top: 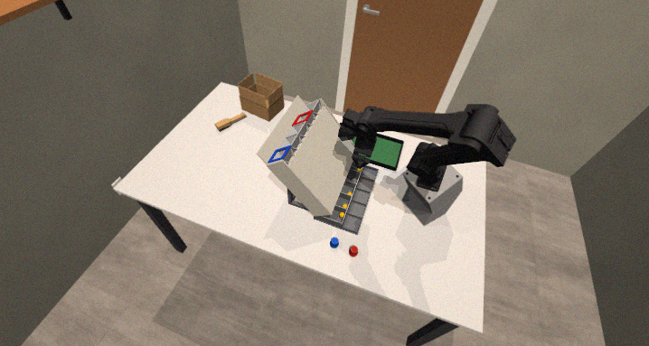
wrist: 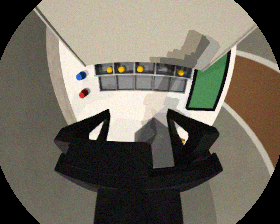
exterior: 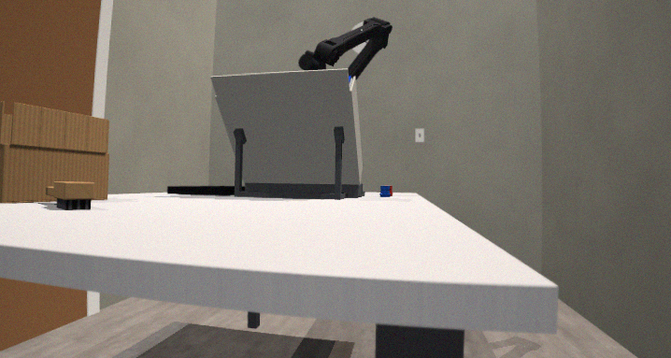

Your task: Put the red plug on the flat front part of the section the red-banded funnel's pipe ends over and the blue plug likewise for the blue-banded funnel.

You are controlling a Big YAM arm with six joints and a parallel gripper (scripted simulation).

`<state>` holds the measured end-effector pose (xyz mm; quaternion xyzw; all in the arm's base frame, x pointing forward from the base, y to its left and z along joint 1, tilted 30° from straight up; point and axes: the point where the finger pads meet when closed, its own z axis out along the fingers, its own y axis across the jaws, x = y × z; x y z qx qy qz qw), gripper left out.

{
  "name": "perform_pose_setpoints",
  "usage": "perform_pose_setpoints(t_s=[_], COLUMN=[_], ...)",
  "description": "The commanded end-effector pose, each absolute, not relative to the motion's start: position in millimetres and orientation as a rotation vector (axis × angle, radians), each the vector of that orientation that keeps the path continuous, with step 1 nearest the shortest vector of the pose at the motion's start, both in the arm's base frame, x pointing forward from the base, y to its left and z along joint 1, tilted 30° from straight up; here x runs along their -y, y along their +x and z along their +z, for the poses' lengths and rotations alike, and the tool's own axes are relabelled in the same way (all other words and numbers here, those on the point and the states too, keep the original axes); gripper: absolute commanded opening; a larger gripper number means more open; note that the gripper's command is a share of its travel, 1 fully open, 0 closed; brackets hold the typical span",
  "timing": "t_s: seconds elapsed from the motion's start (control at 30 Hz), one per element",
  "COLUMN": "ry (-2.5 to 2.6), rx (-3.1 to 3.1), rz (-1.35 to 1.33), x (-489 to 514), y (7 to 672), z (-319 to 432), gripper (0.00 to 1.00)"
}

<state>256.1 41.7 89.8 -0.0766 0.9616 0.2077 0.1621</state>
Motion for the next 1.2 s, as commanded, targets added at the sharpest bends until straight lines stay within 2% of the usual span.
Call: perform_pose_setpoints(t_s=[0.0, 0.3, 0.93, 1.17], ry=[-0.19, -0.193, -0.191, -0.201], rx=[-2.74, -2.752, -2.753, -2.743], rz=[0.599, 0.599, 0.606, 0.605], x=[-78, -165, -187, -245], y=[256, 249, 247, 217], z=[85, 63, 58, 50], gripper=[0.87, 0.87, 0.87, 0.87])
